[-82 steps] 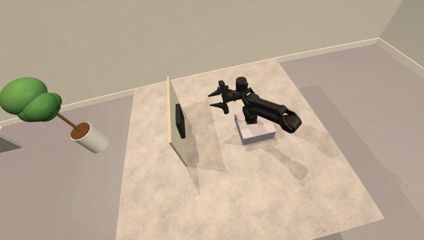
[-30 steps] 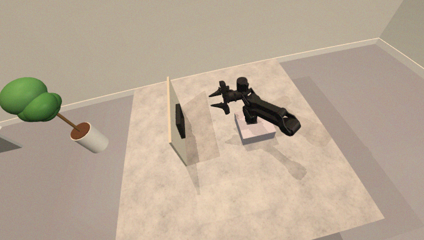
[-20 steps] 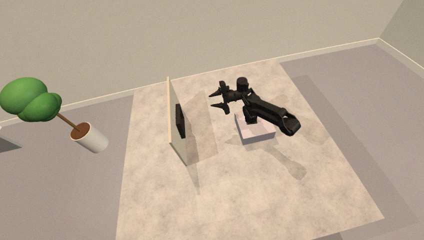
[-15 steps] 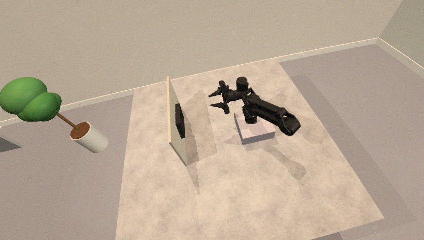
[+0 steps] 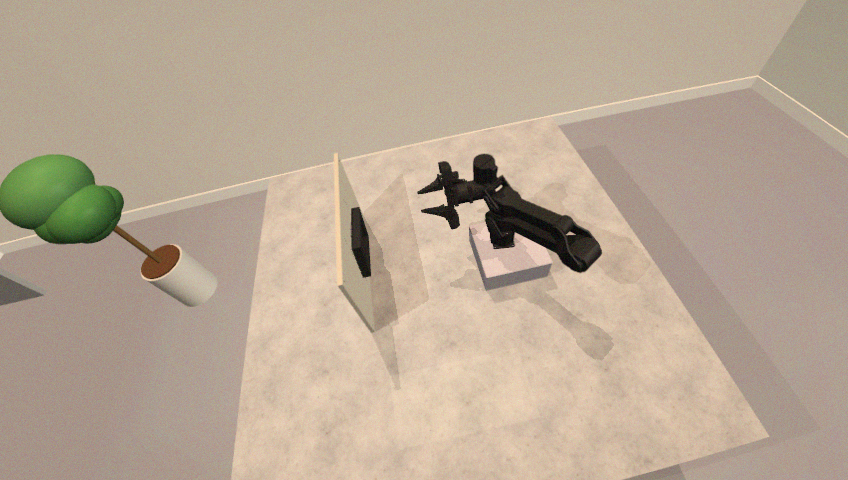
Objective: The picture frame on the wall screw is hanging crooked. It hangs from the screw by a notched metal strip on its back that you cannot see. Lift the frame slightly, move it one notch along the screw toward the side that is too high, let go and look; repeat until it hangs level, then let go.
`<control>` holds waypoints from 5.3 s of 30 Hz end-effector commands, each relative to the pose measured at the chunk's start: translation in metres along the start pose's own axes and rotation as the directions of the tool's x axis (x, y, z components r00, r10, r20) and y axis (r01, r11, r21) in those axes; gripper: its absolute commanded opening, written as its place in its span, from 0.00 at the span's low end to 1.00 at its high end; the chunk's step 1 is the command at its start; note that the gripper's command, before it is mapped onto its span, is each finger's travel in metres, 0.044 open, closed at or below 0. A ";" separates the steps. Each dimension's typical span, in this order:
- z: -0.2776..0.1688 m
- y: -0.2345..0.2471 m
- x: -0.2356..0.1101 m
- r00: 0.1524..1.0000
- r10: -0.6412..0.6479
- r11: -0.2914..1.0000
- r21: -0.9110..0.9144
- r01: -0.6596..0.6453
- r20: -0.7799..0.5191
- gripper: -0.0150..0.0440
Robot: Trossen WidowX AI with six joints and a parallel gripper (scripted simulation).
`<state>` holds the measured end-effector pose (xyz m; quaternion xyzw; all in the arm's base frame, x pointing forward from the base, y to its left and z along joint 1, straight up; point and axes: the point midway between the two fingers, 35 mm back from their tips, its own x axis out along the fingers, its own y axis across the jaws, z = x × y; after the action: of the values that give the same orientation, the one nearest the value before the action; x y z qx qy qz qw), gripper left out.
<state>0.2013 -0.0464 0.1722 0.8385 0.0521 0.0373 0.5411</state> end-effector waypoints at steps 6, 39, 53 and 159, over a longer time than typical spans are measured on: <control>0.000 0.000 0.000 1.000 0.000 1.000 -0.003 0.000 0.001 0.69; -0.020 0.017 0.081 1.000 0.006 0.958 -0.286 -0.008 -0.009 0.69; -0.001 -0.020 0.142 1.000 0.010 0.959 -0.285 -0.013 -0.011 0.69; 0.002 -0.035 0.193 1.000 0.015 0.959 -0.284 -0.018 -0.013 0.25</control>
<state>0.3913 -0.0086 0.1403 0.7535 0.0442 0.0540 0.6537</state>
